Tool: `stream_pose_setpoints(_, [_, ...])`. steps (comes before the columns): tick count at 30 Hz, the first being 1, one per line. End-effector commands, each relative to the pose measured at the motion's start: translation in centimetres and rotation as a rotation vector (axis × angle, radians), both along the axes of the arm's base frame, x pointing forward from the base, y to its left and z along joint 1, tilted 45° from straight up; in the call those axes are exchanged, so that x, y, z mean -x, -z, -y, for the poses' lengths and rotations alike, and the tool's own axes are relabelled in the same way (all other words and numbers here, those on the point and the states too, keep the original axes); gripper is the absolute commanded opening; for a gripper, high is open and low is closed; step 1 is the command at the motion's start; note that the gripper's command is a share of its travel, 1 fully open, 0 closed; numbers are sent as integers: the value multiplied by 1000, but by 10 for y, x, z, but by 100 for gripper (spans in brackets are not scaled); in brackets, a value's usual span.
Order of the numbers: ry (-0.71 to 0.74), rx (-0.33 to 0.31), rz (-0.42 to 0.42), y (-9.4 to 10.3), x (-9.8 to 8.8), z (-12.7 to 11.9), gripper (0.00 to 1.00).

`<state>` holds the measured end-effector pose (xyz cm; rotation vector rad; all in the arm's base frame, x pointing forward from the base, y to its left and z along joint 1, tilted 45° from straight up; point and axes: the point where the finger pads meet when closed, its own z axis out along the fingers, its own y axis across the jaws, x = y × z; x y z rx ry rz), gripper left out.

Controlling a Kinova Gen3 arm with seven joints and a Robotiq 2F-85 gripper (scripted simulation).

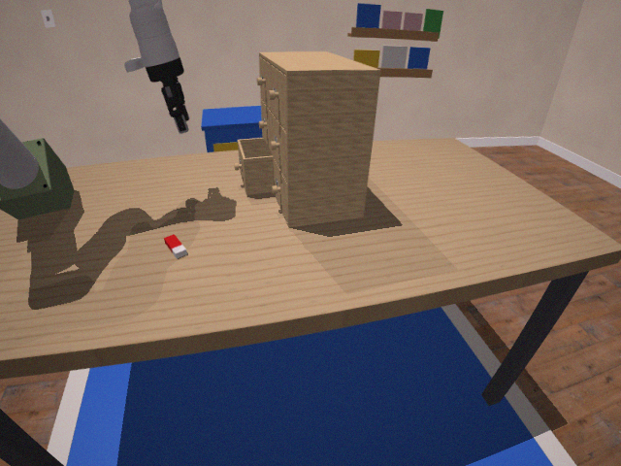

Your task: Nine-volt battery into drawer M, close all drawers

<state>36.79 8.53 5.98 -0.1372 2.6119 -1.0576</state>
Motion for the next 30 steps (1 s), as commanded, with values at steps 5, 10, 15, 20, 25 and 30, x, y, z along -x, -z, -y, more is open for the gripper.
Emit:
stream_pose_setpoints(5, [31, -4, -29, -1, -2, -1, 100])
stream_pose_setpoints(10, [54, -5, -53, -2, -2, -1, 100])
stream_pose_setpoints(15, [70, -6, -69, -2, -1, -2, 100])
stream_pose_setpoints(20, [84, -6, -84, -3, -1, -2, 100])
stream_pose_setpoints(25, [98, -7, -99, -3, -1, -3, 100])
stream_pose_setpoints(30, [110, -7, -111, -4, -1, -3, 100])
